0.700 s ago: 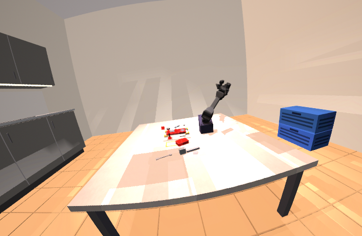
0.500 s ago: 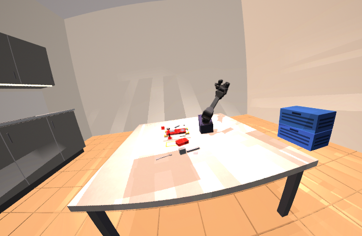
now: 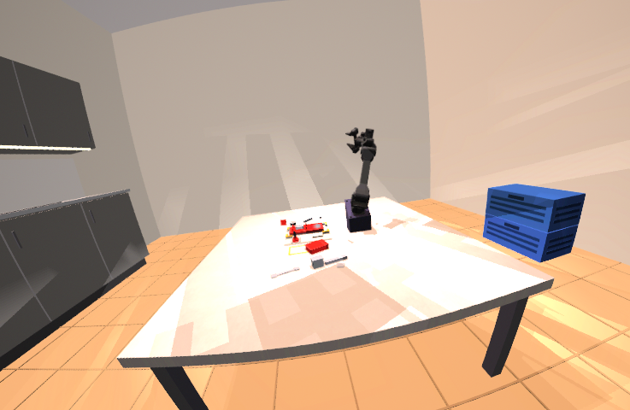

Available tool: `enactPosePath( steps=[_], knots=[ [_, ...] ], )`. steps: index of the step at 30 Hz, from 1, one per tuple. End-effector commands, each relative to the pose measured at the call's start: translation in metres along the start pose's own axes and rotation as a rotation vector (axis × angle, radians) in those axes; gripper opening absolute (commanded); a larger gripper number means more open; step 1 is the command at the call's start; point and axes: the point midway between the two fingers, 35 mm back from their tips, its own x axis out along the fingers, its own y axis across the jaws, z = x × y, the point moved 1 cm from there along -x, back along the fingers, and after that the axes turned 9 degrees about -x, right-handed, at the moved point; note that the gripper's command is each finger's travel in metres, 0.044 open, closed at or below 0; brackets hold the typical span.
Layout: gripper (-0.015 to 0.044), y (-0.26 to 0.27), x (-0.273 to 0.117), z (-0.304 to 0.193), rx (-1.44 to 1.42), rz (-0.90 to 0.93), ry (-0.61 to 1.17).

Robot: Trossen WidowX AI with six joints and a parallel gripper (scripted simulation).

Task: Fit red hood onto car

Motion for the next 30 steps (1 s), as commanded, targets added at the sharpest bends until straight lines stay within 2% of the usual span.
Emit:
enactPosePath(
  steps=[1, 8, 15, 24, 30],
  knots=[
    [0.044, 0.024, 0.037, -0.043, -0.054, -0.021, 0.098],
    [0.044, 0.067, 0.085, -0.121, -0.155, -0.038, 0.263],
    [0.044, 0.106, 0.117, -0.209, -0.263, -0.046, 0.432],
    [0.044, 0.139, 0.13, -0.32, -0.446, -0.048, 0.627],
    [0.044, 0.151, 0.126, -0.369, -0.524, -0.041, 0.715]
  ],
)
